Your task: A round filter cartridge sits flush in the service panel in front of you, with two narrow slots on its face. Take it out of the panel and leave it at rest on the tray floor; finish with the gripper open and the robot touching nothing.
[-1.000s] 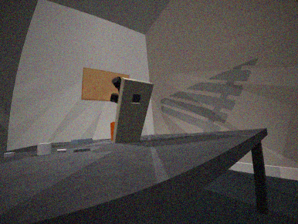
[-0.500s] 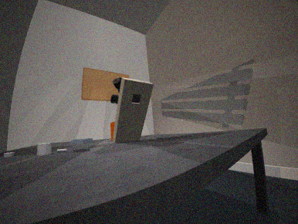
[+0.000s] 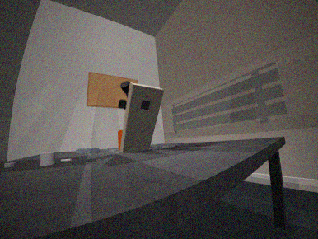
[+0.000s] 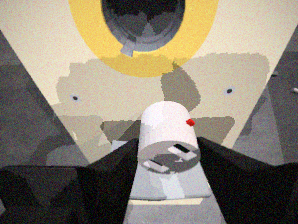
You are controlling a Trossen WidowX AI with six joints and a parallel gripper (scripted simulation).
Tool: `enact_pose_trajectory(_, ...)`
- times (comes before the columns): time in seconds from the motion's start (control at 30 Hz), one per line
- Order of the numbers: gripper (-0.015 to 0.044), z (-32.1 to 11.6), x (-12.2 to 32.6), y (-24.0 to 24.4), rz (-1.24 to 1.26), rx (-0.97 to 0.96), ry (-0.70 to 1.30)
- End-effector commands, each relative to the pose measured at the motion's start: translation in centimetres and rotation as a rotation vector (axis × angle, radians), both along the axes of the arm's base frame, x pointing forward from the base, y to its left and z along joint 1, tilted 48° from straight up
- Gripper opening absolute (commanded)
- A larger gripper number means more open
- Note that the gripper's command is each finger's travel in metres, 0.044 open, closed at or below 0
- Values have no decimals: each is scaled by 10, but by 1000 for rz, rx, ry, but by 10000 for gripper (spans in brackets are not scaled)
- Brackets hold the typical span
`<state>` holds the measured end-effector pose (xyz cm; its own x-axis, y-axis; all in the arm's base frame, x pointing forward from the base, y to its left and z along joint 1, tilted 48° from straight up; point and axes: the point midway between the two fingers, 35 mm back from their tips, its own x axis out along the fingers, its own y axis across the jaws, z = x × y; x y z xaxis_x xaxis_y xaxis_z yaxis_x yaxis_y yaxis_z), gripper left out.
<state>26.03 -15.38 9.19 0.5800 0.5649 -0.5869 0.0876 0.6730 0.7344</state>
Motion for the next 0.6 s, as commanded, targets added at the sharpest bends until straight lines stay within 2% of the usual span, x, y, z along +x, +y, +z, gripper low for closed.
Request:
enact_pose_trajectory(0.0,0,8,7,-8,-1,-7,-12)
enact_pose_trajectory(0.57,0,53,-36,-57,-44,21,15)
